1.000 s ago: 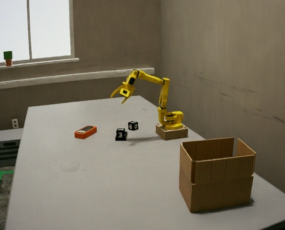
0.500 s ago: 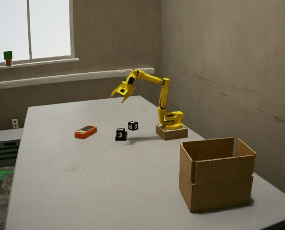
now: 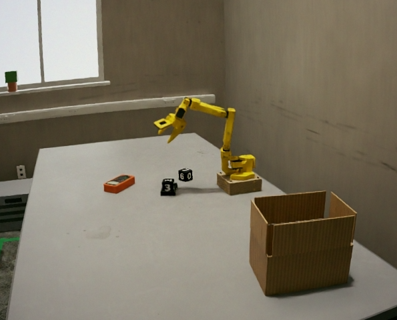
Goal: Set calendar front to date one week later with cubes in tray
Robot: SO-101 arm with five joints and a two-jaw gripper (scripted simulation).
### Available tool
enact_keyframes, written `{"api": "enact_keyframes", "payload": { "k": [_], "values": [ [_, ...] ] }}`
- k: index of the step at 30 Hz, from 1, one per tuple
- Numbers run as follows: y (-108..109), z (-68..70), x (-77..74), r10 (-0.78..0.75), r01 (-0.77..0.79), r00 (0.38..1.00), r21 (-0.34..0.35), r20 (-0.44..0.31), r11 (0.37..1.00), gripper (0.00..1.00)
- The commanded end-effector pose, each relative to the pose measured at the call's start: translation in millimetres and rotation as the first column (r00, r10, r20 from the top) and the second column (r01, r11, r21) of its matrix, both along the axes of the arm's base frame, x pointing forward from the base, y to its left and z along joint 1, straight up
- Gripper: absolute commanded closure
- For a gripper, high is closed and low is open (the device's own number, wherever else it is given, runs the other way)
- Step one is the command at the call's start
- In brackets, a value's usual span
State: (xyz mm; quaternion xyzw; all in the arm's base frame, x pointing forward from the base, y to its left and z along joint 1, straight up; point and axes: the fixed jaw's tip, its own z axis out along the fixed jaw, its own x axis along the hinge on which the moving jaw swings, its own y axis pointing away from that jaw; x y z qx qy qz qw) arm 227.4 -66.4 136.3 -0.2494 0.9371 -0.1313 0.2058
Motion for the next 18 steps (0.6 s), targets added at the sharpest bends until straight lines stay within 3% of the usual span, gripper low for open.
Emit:
{"api": "enact_keyframes", "payload": {
  "k": [1, 6, 12, 14, 18],
  "values": [
    [-12.8, -0.4, -2.9, -0.185, 0.182, 0.982, 0.065, 0.031, 0.981, 0.65],
    [-28.9, -3.3, -7.2, -0.414, 0.404, 0.909, 0.156, 0.039, 0.901, 0.65],
    [-48.1, -6.7, -14.0, -0.655, 0.627, 0.755, 0.262, 0.028, 0.734, 0.65],
    [-48.1, -6.7, -14.0, -0.655, 0.627, 0.755, 0.262, 0.028, 0.734, 0.65],
    [-62.8, -9.0, -20.2, -0.802, 0.753, 0.597, 0.338, 0.008, 0.564, 0.65]
  ]
}}
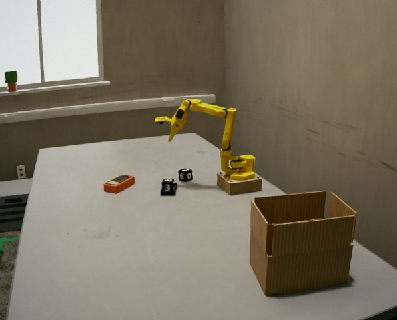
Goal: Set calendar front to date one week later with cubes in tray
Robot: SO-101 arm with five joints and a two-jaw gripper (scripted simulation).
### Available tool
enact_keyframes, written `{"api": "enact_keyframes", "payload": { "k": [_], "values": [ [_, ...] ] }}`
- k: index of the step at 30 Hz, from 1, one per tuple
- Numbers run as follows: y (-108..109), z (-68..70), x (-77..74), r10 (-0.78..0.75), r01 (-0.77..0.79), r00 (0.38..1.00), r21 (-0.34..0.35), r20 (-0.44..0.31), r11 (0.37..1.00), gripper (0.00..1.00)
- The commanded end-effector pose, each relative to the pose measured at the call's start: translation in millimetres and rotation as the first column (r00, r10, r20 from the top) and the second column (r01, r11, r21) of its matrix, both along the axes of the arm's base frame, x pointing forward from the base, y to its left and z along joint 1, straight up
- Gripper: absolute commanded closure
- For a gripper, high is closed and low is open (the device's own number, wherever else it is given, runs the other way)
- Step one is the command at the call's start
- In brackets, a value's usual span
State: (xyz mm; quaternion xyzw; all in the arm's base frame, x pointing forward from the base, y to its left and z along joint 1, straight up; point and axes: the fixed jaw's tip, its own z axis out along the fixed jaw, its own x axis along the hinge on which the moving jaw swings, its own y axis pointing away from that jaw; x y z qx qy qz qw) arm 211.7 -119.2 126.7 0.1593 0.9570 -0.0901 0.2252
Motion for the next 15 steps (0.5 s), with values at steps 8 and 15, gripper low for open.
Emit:
{"api": "enact_keyframes", "payload": {
  "k": [8, 15],
  "values": [
    [-28.8, -2.7, -14.6, -0.423, 0.410, 0.903, 0.144, 0.079, 0.901, 0.65],
    [-36.0, -4.0, -19.2, -0.523, 0.502, 0.848, 0.185, 0.087, 0.845, 0.65]
  ]
}}
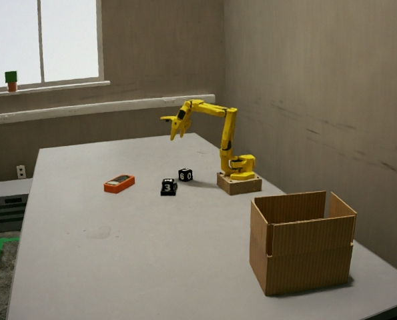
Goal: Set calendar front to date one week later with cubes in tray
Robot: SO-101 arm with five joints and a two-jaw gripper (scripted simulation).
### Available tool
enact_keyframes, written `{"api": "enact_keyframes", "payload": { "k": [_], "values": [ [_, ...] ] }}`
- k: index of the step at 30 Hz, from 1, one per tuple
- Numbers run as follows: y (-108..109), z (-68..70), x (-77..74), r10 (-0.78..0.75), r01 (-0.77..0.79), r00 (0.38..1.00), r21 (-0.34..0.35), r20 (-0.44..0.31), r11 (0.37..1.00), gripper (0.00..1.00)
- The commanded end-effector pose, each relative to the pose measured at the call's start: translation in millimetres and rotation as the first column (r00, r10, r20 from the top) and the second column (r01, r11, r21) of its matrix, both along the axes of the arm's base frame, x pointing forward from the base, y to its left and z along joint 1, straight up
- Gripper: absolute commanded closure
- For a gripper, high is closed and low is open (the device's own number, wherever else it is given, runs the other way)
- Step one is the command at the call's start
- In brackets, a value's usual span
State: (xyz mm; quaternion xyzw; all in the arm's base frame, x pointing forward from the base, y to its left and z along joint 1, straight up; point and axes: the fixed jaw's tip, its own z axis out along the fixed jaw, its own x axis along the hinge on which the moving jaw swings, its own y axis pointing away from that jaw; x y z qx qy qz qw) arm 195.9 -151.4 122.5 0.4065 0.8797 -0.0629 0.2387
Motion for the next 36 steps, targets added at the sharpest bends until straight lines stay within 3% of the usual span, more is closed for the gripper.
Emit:
{"api": "enact_keyframes", "payload": {
  "k": [1, 20, 24, 30, 32, 36],
  "values": [
    [-4.8, 0.1, -4.1, -0.071, 0.071, 0.997, 0.015, 0.023, 0.997, 0.65],
    [-9.0, -4.5, -7.0, -0.137, 0.136, 0.990, 0.046, 0.023, 0.990, 0.65],
    [-8.7, -18.4, -7.4, -0.137, 0.139, 0.990, 0.081, -0.030, 0.987, 0.65],
    [-4.9, -54.5, -11.5, -0.126, 0.155, 0.978, 0.174, -0.168, 0.973, 0.65],
    [-4.9, -54.5, -11.5, -0.126, 0.155, 0.978, 0.174, -0.168, 0.973, 0.65],
    [0.1, -79.3, -17.1, -0.109, 0.173, 0.959, 0.236, -0.263, 0.956, 0.65]
  ]
}}
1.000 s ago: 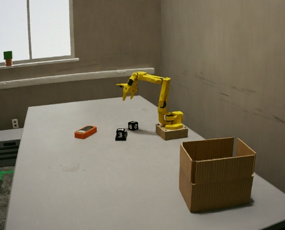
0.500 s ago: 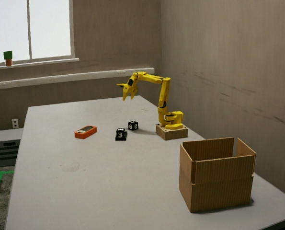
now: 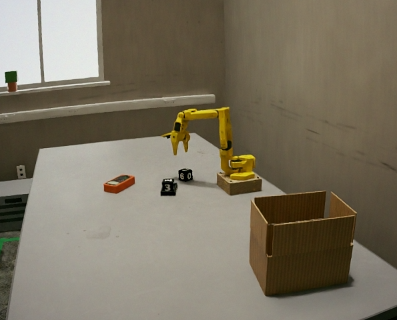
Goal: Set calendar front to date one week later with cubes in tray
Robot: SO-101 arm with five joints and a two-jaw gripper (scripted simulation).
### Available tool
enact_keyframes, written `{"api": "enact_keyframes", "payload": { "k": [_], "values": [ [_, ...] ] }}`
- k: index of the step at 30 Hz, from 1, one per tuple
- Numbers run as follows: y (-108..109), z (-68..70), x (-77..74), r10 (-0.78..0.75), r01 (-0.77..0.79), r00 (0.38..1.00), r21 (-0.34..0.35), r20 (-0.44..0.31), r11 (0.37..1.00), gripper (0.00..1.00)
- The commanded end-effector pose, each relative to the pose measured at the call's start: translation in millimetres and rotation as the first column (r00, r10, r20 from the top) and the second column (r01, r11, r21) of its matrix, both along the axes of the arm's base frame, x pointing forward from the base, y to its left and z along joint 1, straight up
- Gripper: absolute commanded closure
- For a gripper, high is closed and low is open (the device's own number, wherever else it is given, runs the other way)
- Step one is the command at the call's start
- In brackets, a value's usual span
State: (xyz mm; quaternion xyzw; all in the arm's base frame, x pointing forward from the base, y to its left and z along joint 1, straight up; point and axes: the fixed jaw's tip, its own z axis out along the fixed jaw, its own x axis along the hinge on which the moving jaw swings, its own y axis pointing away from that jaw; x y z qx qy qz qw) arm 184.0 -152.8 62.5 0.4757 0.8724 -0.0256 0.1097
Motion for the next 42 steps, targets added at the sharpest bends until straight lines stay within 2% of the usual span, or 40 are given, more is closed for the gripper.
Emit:
{"api": "enact_keyframes", "payload": {
  "k": [1, 6, 13, 14, 34, 42],
  "values": [
    [2.9, -24.6, -6.7, -0.014, 0.020, 0.996, 0.076, -0.083, 0.997, 0.65],
    [8.2, -41.8, -12.5, -0.007, 0.027, 0.989, 0.133, -0.148, 0.991, 0.65],
    [9.3, -45.2, -13.8, -0.005, 0.029, 0.987, 0.144, -0.161, 0.989, 0.65],
    [10.5, -49.3, -15.2, -0.007, 0.034, 0.985, 0.152, -0.171, 0.988, 0.65],
    [10.5, -49.5, -15.2, -0.007, 0.034, 0.985, 0.152, -0.171, 0.988, 0.65],
    [10.2, -54.2, -14.9, -0.007, 0.034, 0.985, 0.152, -0.171, 0.988, 0.65]
  ]
}}
